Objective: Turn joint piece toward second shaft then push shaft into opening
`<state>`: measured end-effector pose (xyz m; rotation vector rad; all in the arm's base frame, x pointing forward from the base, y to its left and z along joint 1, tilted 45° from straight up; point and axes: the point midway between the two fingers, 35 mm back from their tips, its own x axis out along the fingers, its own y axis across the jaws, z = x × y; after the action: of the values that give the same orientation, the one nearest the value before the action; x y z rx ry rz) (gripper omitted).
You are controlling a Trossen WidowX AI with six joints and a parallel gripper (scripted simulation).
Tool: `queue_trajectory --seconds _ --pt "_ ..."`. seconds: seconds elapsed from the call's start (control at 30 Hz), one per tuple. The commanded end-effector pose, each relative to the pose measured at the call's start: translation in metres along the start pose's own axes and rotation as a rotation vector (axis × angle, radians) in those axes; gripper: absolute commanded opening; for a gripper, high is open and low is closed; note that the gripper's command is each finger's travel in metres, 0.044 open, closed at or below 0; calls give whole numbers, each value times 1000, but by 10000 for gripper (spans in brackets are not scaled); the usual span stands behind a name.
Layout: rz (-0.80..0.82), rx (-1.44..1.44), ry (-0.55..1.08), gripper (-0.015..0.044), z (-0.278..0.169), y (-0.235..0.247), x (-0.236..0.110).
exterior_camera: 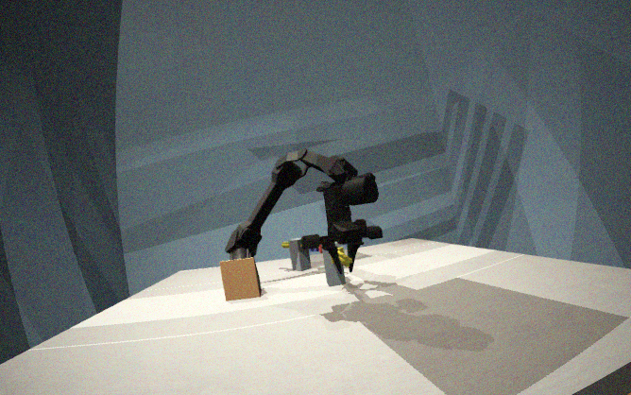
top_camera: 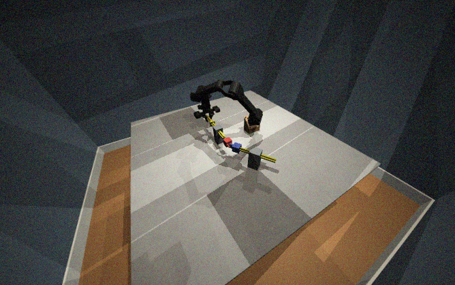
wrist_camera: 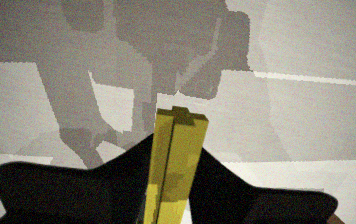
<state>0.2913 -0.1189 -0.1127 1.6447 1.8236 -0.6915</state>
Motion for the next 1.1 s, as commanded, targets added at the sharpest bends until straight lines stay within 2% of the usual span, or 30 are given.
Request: queue_trajectory --seconds 0.0,1.07 --pt "1 3 7 0 -10 0 2" --pt "2 3 10 0 -58 0 3"
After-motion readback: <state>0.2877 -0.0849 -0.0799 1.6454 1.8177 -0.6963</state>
